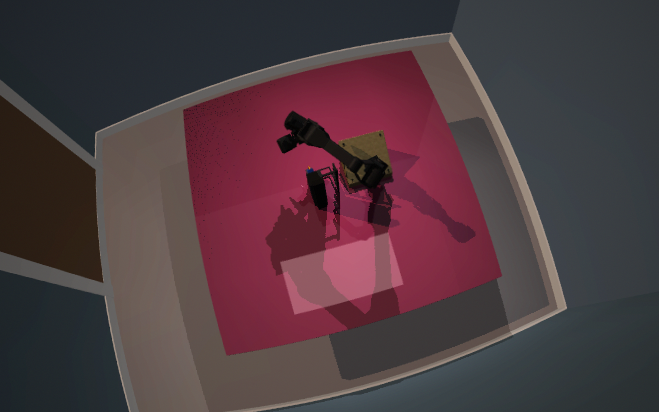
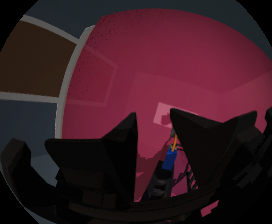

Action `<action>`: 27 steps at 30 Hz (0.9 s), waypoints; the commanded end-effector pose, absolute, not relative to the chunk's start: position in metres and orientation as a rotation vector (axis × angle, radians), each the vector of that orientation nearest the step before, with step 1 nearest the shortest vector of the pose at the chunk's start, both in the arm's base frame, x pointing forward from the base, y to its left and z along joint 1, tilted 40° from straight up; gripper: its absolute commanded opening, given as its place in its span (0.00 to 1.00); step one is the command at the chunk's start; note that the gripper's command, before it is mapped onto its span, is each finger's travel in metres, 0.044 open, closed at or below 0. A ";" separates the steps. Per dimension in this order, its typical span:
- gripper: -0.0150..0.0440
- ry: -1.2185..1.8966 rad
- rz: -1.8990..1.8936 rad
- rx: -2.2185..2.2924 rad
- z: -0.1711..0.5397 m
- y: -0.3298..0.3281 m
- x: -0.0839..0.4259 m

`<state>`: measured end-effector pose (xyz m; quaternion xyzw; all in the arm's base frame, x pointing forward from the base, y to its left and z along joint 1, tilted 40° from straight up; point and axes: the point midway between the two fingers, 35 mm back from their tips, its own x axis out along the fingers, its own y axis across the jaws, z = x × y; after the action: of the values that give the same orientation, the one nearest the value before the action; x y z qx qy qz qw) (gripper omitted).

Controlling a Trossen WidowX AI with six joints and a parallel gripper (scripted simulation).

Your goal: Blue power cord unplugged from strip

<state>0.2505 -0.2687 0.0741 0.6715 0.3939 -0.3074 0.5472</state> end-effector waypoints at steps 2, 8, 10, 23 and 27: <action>0.53 1.239 -0.753 1.744 0.030 -0.206 0.254; 0.53 1.548 -0.812 1.835 0.001 -0.148 0.248; 0.53 1.548 -0.812 1.835 0.001 -0.148 0.248; 0.53 1.548 -0.812 1.835 0.009 -0.138 0.250; 0.53 1.548 -0.812 1.835 0.013 -0.133 0.250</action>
<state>0.2516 -0.1393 0.0108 0.6896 0.5812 -0.3058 0.3052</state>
